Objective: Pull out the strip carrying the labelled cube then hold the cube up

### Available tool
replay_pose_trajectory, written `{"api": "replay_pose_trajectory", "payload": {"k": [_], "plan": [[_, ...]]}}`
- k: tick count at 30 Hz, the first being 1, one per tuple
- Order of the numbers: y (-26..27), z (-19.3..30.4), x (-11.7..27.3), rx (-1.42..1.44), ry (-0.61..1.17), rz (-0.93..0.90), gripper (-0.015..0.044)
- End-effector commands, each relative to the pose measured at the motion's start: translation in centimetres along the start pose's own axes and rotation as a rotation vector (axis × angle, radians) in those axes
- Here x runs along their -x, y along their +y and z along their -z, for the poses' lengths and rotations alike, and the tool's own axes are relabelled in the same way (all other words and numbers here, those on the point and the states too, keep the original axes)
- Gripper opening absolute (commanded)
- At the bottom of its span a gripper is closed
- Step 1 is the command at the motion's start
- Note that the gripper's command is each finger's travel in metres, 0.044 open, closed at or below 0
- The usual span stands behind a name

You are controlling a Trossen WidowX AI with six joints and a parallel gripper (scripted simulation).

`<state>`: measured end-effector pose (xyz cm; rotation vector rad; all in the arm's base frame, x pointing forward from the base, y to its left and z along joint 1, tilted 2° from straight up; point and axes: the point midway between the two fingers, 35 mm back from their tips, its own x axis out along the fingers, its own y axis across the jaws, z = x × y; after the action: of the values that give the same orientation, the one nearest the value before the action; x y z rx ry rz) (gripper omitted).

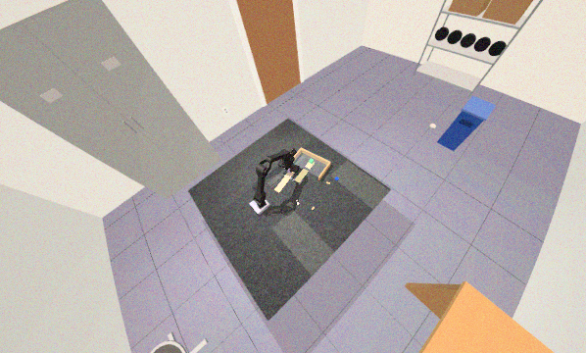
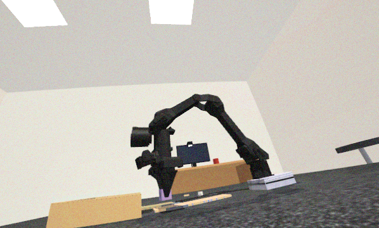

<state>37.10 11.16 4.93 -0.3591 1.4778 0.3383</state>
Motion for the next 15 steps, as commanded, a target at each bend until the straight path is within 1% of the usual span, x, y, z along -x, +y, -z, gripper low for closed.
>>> {"api": "replay_pose_trajectory", "payload": {"k": [1,7,11,15], "plan": [[0.3,1.7,1.0,-0.005,0.01,0.0,0.0],[0.6,3.8,2.2,-0.005,0.014,-0.002,0.0],[0.6,3.9,2.3,-0.005,0.014,-0.002,0.0],[0.8,5.1,2.3,-0.005,0.015,-0.002,0.0]]}}
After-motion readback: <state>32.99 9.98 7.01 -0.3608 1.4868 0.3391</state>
